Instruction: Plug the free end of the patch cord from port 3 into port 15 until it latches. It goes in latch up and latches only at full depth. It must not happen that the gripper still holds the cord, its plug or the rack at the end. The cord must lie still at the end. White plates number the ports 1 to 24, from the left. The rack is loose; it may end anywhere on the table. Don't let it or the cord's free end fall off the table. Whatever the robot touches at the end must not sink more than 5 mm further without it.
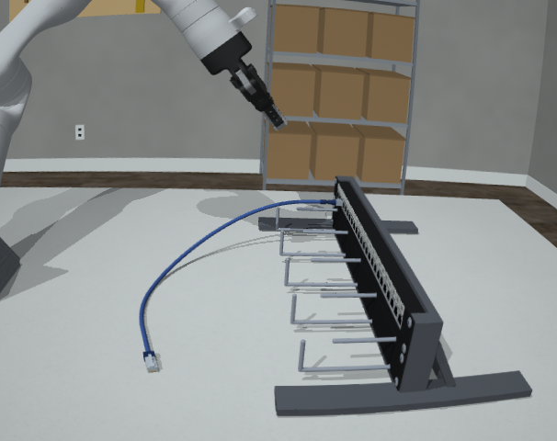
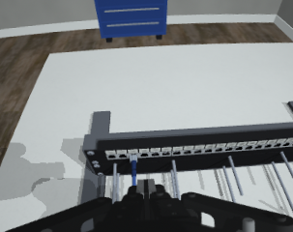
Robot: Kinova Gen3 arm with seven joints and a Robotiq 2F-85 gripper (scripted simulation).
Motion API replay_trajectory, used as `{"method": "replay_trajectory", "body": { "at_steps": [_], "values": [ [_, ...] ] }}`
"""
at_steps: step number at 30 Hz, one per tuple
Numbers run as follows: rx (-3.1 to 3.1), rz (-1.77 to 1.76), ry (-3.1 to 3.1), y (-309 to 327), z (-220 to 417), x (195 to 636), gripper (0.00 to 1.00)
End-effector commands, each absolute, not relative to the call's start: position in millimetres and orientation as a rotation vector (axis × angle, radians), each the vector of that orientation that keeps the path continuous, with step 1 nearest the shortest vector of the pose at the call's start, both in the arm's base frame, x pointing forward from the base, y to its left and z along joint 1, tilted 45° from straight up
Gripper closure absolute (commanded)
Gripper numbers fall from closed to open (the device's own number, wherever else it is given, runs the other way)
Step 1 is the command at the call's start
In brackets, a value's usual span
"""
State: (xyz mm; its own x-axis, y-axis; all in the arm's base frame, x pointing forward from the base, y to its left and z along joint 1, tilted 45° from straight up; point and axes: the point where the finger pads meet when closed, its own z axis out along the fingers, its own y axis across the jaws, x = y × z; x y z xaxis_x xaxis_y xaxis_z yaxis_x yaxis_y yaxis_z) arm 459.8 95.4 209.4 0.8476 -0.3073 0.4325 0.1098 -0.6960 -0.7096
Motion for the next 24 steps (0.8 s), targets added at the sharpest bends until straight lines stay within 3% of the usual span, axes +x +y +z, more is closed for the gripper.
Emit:
{"method": "replay_trajectory", "body": {
  "at_steps": [1,24],
  "values": [
    [-2.235,-0.721,0.151,85,223,460,1.00],
    [-2.235,-0.721,0.151,69,224,453,1.00]
  ]
}}
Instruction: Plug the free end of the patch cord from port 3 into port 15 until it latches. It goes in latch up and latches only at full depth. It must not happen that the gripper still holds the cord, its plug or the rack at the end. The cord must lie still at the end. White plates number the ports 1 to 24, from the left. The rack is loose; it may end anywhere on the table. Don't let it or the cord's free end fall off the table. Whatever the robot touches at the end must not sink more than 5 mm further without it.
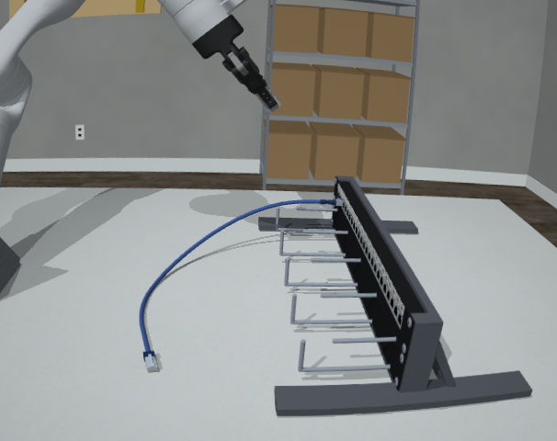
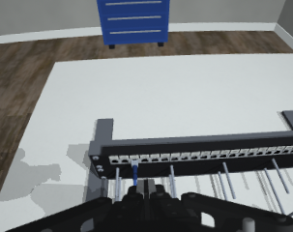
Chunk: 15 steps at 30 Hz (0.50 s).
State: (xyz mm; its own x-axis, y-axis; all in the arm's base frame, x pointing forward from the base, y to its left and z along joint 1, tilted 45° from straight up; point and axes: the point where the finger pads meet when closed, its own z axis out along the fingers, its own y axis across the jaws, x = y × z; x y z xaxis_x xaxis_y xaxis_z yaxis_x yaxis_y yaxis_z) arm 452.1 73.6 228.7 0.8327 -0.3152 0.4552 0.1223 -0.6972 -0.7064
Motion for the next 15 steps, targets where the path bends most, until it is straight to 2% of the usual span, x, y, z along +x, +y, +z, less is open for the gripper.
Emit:
{"method": "replay_trajectory", "body": {
  "at_steps": [1,15],
  "values": [
    [-2.235,-0.721,0.151,67,222,453,1.00],
    [-2.235,-0.721,0.151,27,182,460,1.00]
  ]
}}
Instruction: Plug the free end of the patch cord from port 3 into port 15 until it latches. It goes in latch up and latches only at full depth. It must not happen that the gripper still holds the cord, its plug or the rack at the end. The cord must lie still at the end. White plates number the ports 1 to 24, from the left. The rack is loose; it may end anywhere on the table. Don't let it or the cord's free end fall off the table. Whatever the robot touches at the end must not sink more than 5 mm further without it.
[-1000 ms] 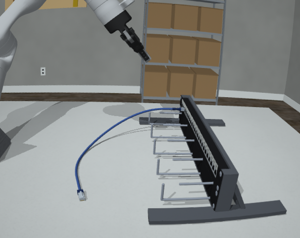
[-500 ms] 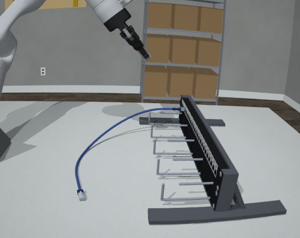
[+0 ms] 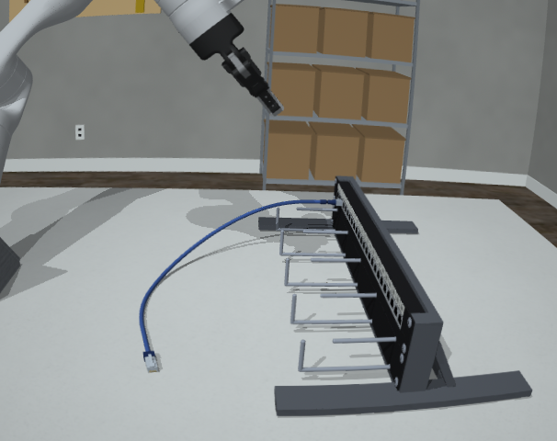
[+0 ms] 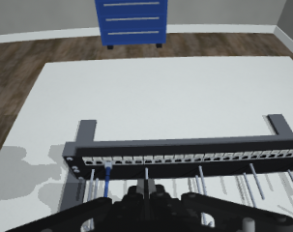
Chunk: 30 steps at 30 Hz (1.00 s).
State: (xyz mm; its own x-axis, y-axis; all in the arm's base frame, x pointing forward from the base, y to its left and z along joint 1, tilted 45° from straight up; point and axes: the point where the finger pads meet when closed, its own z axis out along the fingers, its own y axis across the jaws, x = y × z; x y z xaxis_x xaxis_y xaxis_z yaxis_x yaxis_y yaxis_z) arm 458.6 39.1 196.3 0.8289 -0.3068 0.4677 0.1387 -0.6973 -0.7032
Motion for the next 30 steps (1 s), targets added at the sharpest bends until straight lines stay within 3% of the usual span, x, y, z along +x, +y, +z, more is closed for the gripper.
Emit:
{"method": "replay_trajectory", "body": {
  "at_steps": [1,17,30],
  "values": [
    [-2.235,-0.721,0.151,24,179,460,1.00],
    [-2.235,-0.721,0.151,5,160,463,1.00],
    [-2.235,-0.721,0.151,26,143,481,1.00]
  ]
}}
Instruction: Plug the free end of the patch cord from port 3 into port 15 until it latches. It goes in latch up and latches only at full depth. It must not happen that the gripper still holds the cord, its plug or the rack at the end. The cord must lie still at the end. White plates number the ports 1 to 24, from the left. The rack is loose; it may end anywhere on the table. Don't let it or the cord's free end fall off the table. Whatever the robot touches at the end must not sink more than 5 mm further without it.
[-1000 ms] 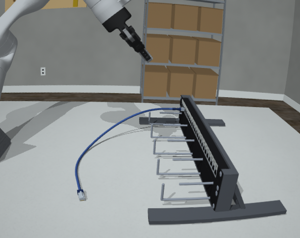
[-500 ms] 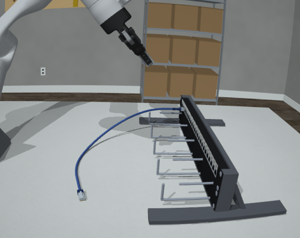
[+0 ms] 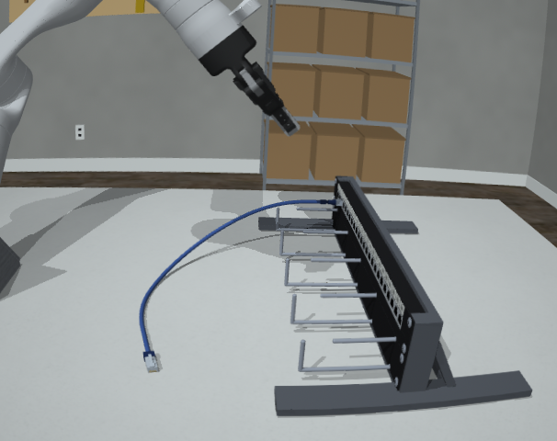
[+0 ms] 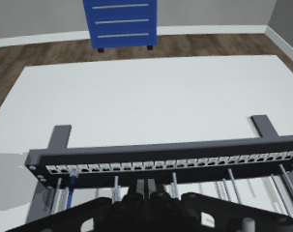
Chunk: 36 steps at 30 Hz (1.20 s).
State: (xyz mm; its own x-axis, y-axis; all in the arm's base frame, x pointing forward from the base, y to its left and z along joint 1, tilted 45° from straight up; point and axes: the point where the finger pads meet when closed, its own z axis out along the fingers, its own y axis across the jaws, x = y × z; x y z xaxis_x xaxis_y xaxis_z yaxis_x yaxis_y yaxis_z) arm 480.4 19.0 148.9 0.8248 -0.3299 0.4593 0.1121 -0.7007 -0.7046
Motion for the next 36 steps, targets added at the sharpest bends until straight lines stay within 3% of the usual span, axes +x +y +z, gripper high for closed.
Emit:
{"method": "replay_trajectory", "body": {
  "at_steps": [1,16,36],
  "values": [
    [-2.235,-0.721,0.151,26,143,481,1.00],
    [-2.235,-0.721,0.151,87,91,532,1.00],
    [-2.235,-0.720,0.151,95,84,539,1.00]
  ]
}}
